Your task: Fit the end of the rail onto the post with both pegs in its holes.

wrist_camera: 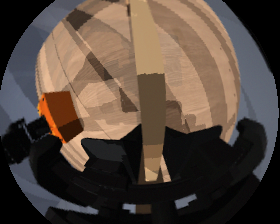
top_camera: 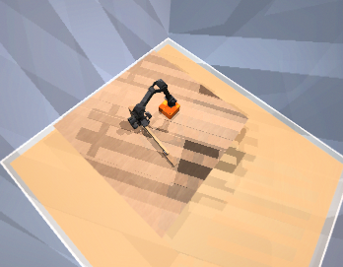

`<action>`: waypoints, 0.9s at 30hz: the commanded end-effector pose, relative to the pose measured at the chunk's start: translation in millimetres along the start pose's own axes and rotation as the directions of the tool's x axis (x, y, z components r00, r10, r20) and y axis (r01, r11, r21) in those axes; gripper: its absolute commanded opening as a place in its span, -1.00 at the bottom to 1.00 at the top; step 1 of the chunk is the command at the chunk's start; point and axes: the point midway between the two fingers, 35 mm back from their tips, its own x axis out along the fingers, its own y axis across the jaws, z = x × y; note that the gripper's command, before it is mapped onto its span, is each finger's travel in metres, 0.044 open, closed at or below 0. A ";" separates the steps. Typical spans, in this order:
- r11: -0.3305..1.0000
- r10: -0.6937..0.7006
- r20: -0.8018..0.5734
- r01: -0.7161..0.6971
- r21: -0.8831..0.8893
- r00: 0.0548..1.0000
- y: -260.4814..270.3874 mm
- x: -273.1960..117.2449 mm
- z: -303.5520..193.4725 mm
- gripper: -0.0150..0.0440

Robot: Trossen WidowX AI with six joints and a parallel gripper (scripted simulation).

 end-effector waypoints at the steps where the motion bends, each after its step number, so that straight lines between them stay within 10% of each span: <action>1: 1.000 -0.006 0.000 0.006 0.002 1.000 -0.8 -0.8 0.9 -0.49; 27: 1.000 -0.006 -0.001 0.006 0.002 1.000 -0.5 1.4 -4.9 -0.49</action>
